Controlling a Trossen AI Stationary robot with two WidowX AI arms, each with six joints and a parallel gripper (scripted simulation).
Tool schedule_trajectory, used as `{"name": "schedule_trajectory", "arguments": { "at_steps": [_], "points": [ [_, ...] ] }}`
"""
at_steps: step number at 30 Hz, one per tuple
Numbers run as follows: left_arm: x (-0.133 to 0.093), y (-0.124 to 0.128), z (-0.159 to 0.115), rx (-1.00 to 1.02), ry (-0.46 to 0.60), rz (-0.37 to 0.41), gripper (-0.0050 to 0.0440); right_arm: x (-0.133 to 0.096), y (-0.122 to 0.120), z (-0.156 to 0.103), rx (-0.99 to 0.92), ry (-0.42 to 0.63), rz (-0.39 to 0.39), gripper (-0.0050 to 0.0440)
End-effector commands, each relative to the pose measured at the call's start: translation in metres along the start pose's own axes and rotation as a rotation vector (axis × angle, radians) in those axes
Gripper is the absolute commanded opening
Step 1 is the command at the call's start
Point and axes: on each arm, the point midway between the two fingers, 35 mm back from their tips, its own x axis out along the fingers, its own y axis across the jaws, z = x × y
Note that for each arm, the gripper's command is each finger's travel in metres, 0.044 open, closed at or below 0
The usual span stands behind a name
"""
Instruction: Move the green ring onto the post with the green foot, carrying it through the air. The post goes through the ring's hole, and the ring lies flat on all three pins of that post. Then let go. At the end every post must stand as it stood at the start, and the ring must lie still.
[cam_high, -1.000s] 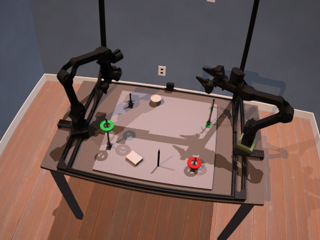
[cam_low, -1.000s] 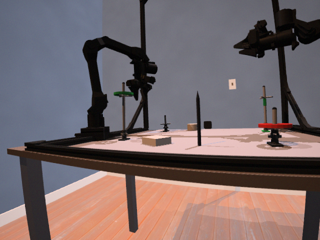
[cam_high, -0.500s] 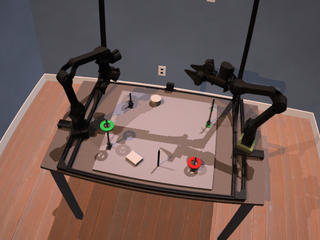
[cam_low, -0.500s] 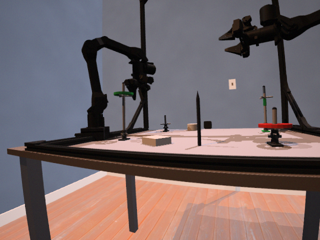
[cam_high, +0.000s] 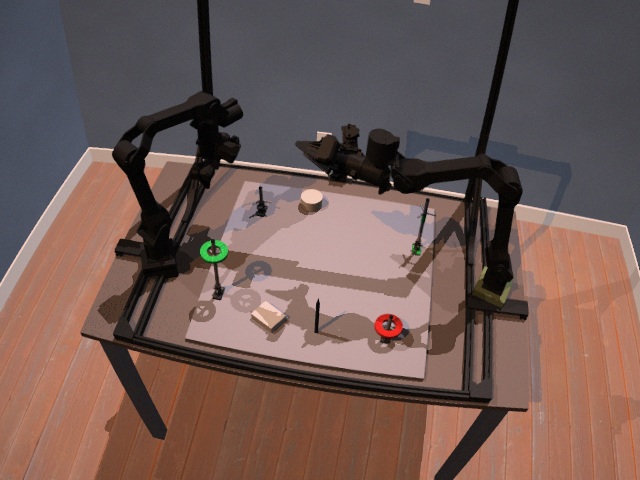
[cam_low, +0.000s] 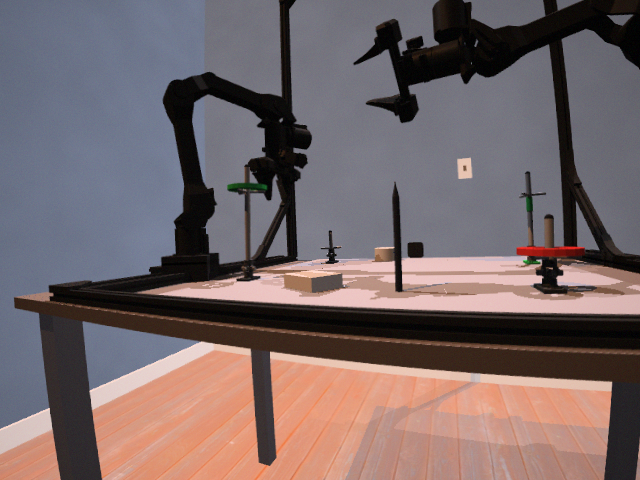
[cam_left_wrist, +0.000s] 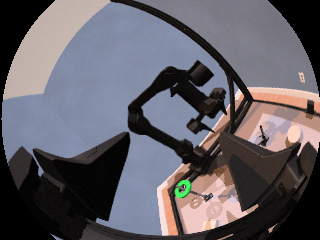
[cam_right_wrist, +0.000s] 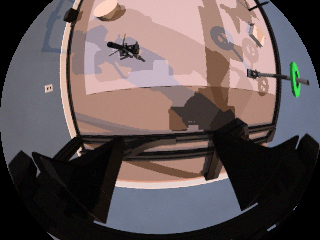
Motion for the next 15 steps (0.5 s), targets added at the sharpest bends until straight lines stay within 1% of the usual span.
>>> {"name": "schedule_trajectory", "arguments": {
  "at_steps": [1,3,7,12,14,15],
  "points": [
    [0.032,0.020,-0.051,0.203,0.011,0.010,0.0400,0.000,-0.001,0.000,0.003,-0.002,-0.002,0.0400],
    [0.043,0.026,-0.078,0.298,0.017,0.011,0.0400,0.000,-0.001,0.000,0.003,-0.002,-0.002,0.0400],
    [0.058,0.037,-0.131,0.466,0.029,0.012,0.0400,0.000,-0.001,0.000,0.003,-0.002,-0.002,0.0400],
    [0.066,0.045,-0.199,0.669,0.044,0.011,0.0400,0.000,-0.001,0.000,0.003,-0.002,-0.002,0.0400],
    [0.066,0.045,-0.199,0.669,0.044,0.011,0.0400,0.000,-0.001,0.000,0.003,-0.002,-0.002,0.0400],
    [0.066,0.046,-0.204,0.685,0.045,0.011,0.0400,0.000,-0.001,0.000,0.003,-0.002,-0.002,0.0400]
  ]
}}
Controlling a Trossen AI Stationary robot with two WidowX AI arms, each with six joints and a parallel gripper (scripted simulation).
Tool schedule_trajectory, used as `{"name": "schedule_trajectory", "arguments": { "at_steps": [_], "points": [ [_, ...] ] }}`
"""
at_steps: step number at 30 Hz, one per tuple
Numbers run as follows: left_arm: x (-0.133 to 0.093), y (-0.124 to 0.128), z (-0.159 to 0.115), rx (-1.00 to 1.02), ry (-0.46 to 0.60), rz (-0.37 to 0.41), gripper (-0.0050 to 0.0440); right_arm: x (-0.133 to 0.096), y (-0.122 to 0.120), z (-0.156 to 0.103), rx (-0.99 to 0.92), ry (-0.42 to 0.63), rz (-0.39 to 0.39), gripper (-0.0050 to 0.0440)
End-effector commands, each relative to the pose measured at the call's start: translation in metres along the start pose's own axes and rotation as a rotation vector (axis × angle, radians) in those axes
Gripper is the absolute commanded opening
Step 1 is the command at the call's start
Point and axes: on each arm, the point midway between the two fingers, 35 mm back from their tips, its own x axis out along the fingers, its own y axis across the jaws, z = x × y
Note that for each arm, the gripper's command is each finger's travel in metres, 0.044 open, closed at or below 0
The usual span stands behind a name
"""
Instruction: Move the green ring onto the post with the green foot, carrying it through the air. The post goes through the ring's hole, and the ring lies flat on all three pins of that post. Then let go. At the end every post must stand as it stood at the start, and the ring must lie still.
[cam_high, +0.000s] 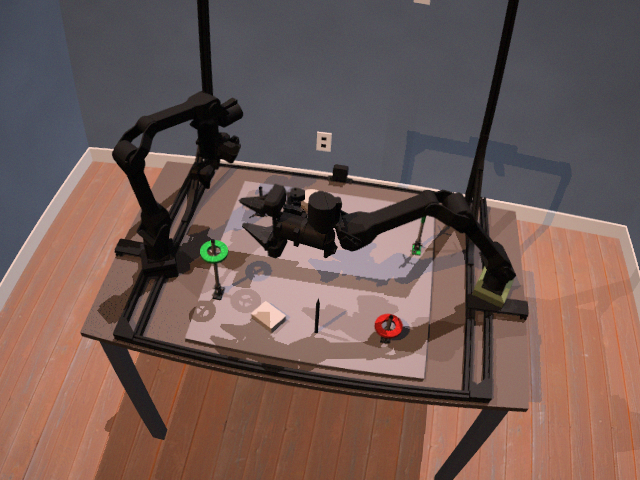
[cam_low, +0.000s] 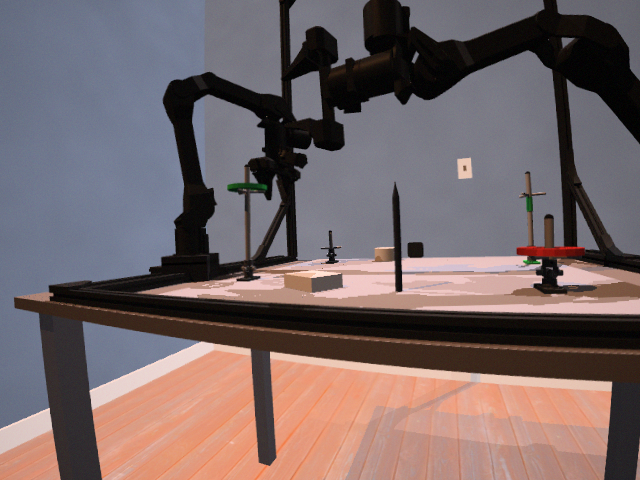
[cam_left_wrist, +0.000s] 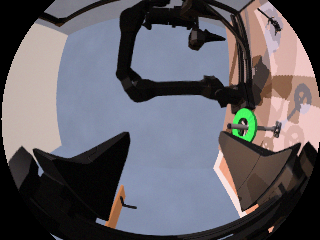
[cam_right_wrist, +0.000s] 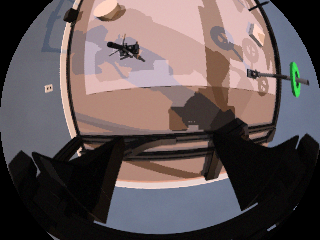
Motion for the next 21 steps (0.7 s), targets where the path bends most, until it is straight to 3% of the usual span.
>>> {"name": "schedule_trajectory", "arguments": {
  "at_steps": [1,8,11,17,21],
  "points": [
    [0.005,-0.008,-0.019,0.093,-0.009,0.013,0.0400,0.000,-0.001,0.000,0.003,-0.002,-0.002,0.0400],
    [0.005,-0.012,-0.020,0.093,-0.009,0.013,0.0400,0.000,-0.001,0.000,0.003,-0.002,-0.002,0.0400],
    [0.006,-0.068,-0.026,0.093,-0.009,0.013,0.0400,0.000,-0.001,0.000,0.003,-0.002,-0.002,0.0400],
    [0.004,-0.101,-0.028,0.093,-0.009,0.013,0.0400,0.000,-0.001,0.000,0.003,-0.002,-0.002,0.0400],
    [0.003,-0.103,-0.028,0.093,-0.009,0.013,0.0400,0.000,-0.001,0.000,0.003,-0.002,-0.002,0.0400]
  ]
}}
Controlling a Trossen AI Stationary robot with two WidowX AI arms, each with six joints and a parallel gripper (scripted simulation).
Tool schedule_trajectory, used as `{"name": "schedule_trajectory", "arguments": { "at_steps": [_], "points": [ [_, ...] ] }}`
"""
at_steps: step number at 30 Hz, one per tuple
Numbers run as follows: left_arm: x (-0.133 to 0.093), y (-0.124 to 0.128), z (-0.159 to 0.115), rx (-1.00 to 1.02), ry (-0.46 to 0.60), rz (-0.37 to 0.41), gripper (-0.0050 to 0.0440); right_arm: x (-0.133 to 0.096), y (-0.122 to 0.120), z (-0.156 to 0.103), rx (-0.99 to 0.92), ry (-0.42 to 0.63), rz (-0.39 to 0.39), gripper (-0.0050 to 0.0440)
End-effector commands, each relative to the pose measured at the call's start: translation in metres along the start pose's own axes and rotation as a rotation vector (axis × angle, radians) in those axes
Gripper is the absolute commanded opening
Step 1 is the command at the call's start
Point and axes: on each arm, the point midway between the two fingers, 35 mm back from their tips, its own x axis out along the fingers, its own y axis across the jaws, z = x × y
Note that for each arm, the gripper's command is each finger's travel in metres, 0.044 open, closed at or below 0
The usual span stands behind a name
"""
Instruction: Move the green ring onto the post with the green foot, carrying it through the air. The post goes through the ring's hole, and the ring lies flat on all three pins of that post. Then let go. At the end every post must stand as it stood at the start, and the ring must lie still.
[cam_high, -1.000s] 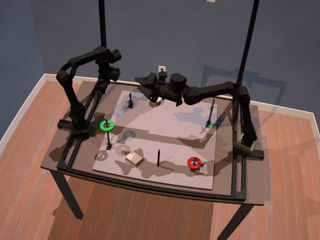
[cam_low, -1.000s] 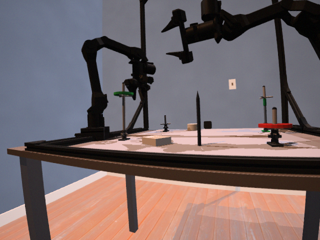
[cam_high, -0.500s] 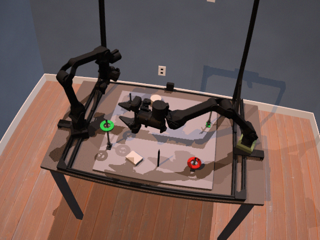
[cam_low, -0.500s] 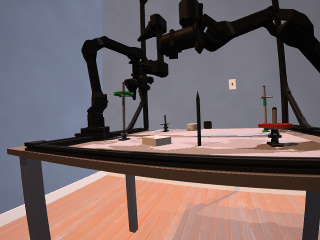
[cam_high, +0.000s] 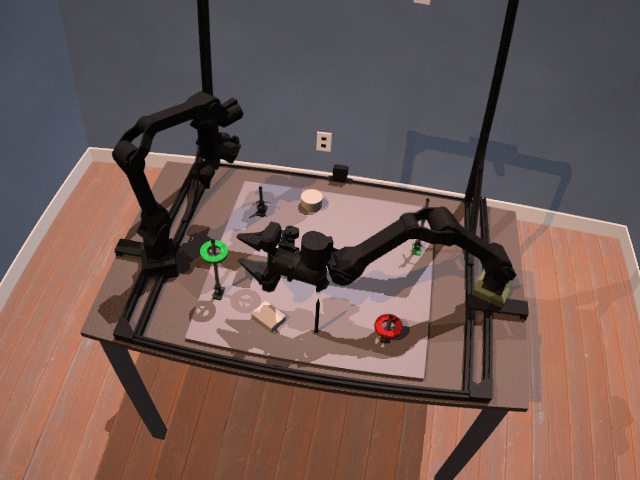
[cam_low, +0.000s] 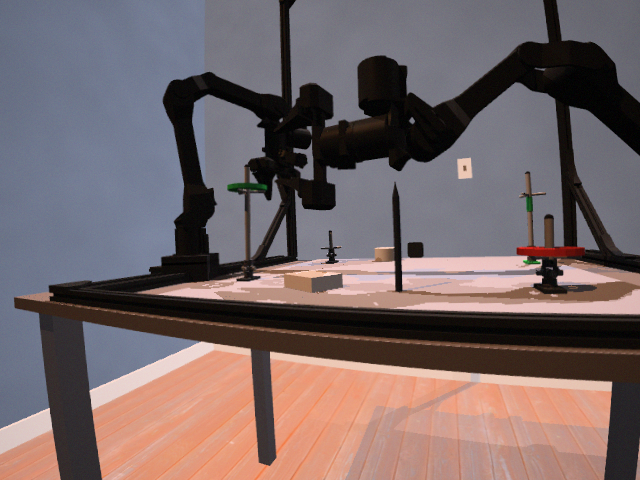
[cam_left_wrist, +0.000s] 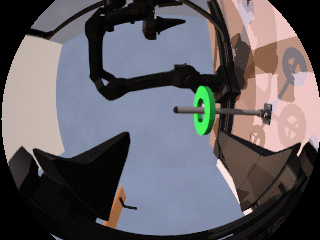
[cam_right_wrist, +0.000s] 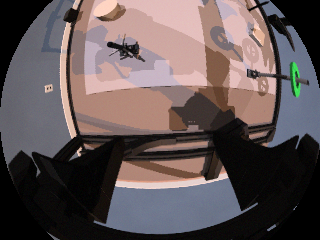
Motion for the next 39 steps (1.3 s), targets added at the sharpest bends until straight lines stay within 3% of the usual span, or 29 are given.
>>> {"name": "schedule_trajectory", "arguments": {
  "at_steps": [1,39],
  "points": [
    [-0.001,-0.007,0.001,0.009,-0.004,0.007,0.0400,0.000,-0.001,0.000,0.003,-0.002,-0.002,0.0400],
    [0.045,-0.035,-0.001,0.009,-0.004,0.007,0.0400,0.000,-0.001,0.000,0.003,-0.002,-0.002,0.0400]
  ]
}}
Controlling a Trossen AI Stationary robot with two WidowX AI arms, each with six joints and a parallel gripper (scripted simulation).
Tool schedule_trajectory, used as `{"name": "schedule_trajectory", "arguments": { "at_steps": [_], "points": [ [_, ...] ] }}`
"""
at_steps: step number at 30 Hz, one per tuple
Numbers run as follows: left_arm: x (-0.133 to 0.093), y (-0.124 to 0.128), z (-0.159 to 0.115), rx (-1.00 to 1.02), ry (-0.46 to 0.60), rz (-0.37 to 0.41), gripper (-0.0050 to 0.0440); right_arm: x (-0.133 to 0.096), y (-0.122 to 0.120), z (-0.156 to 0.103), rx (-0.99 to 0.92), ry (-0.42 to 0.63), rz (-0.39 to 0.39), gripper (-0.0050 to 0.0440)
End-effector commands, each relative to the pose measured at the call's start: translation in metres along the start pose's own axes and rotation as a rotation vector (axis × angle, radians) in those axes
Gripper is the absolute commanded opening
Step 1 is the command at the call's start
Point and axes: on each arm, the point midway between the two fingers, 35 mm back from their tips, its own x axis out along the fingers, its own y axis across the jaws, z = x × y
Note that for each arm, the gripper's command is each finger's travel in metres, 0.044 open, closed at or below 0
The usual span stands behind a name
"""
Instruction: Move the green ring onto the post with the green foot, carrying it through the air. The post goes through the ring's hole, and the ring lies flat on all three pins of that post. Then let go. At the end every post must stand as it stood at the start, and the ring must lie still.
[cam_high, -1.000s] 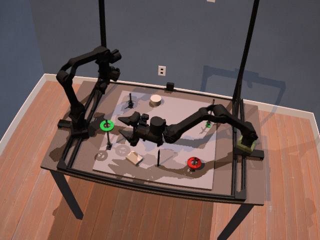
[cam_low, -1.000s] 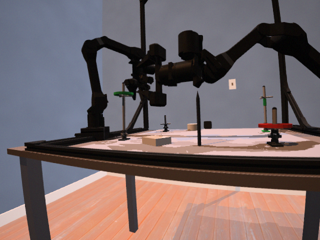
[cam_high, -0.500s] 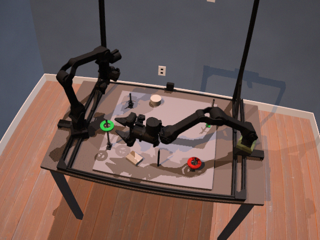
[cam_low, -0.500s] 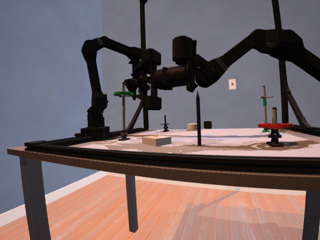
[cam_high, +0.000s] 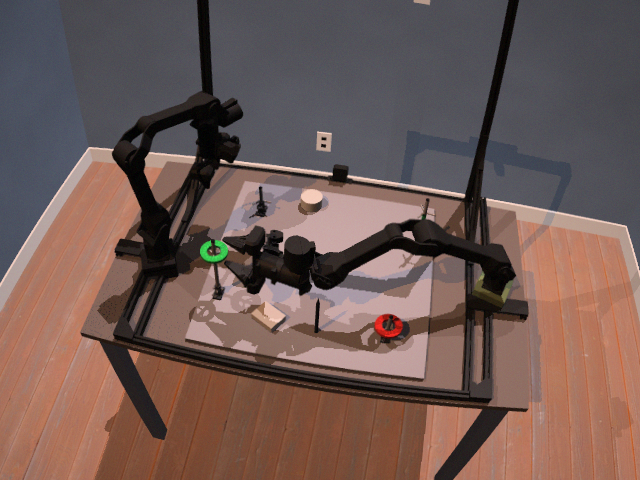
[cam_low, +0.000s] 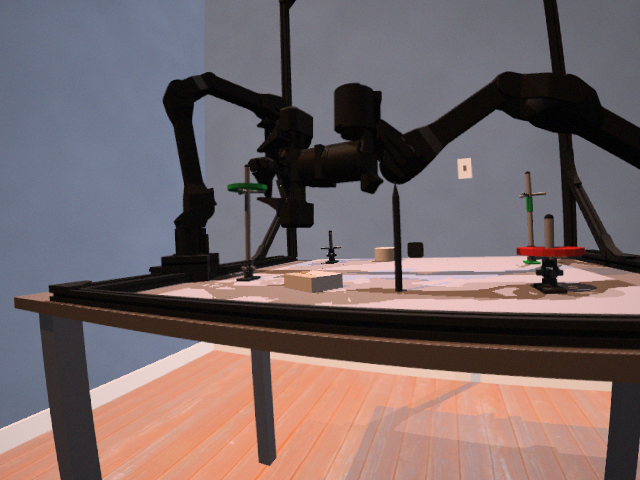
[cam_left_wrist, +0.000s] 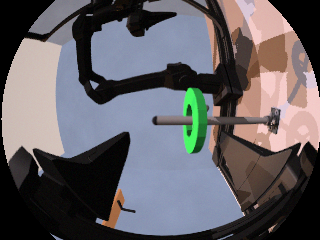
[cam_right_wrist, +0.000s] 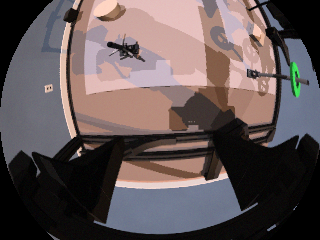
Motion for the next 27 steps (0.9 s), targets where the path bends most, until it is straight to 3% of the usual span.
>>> {"name": "schedule_trajectory", "arguments": {
  "at_steps": [1,15,22,24,27],
  "points": [
    [0.007,-0.010,0.000,0.001,0.003,-0.006,0.0400,0.000,-0.001,0.000,0.003,-0.002,-0.002,0.0400],
    [0.018,-0.020,0.002,0.001,0.003,-0.006,0.0400,0.000,-0.001,0.000,0.003,-0.002,-0.002,0.0400],
    [0.018,-0.020,0.002,0.001,0.003,-0.006,0.0232,0.000,-0.001,0.000,0.003,-0.002,-0.002,0.0400],
    [0.018,-0.020,0.002,0.001,0.003,-0.006,0.0232,0.000,-0.001,0.000,0.003,-0.002,-0.002,0.0400],
    [0.018,-0.020,0.002,0.001,0.003,-0.006,0.0160,0.000,-0.001,0.000,0.003,-0.002,-0.002,0.0400]
  ]
}}
